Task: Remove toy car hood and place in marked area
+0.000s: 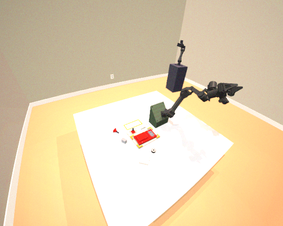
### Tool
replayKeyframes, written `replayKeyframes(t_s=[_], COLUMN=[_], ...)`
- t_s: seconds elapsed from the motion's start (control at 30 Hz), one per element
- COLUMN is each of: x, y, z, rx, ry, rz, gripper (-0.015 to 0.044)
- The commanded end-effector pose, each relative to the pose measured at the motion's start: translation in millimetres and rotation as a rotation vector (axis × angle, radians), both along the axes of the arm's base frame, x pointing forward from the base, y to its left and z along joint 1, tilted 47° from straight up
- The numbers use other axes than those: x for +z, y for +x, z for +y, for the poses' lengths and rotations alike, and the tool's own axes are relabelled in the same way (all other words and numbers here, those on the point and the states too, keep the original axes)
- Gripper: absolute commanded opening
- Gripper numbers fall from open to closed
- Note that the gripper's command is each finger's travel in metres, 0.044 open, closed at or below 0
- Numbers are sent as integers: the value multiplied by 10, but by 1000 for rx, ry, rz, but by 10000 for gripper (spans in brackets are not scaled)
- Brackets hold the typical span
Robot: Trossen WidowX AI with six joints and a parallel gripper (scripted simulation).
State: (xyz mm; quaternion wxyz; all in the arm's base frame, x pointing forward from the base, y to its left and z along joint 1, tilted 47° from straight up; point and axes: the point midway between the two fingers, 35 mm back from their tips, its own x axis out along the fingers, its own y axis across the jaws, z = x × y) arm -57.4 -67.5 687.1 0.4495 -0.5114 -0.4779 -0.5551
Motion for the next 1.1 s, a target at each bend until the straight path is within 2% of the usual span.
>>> replayKeyframes(t_s=[0.0,0.33,0.53,0.8,1.07], x=[1,-20,-204,-744,-1585], y=[6,540,1164,2095,3002], z=[12,874,1592,2349,2775], rx=[2,148,242,423,613], ry=[-3,-251,-440,-626,-688], rz=[1,158,353,709,1150], gripper=[440,440,440,440,440])
